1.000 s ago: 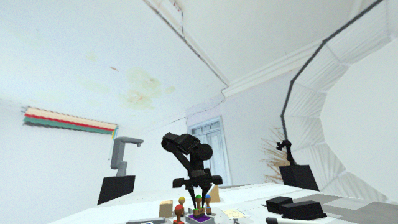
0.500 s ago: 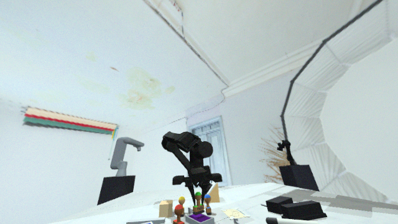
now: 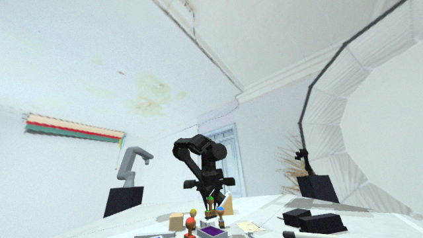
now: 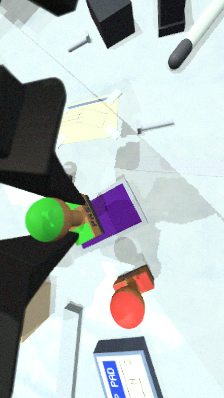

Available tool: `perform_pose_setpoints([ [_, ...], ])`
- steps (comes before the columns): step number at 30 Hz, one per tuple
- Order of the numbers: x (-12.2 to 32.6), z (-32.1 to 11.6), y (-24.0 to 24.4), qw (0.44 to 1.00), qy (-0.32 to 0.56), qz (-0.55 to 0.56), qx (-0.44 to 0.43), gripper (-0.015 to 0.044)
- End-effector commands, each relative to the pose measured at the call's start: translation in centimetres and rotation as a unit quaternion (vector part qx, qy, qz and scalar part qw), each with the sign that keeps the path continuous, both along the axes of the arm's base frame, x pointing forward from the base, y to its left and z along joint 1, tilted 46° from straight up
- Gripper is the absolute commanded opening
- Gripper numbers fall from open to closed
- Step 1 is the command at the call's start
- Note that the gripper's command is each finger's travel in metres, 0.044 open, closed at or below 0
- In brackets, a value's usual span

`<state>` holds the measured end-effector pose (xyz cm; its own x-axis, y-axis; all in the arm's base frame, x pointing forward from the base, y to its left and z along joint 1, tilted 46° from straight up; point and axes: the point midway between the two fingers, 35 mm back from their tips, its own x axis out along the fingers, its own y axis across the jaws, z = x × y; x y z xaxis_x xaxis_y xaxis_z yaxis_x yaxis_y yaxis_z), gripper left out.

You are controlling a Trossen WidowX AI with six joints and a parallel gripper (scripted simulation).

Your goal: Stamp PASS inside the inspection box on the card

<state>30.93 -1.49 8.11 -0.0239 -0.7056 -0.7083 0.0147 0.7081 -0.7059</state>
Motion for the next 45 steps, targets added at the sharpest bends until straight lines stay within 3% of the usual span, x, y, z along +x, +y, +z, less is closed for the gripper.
perform_pose_setpoints([
  [1,0.2,0.6,0.7,1.000,-0.004,-0.001,0.004,0.0000],
  [12,0.1,1.0,1.9,1.000,0.003,0.006,0.004,0.0000],
  [32,-4.7,-8.7,11.7,0.951,0.219,0.220,0.015,0.0000],
  [45,-4.7,-9.0,11.6,0.950,0.221,0.222,0.014,0.0000],
])
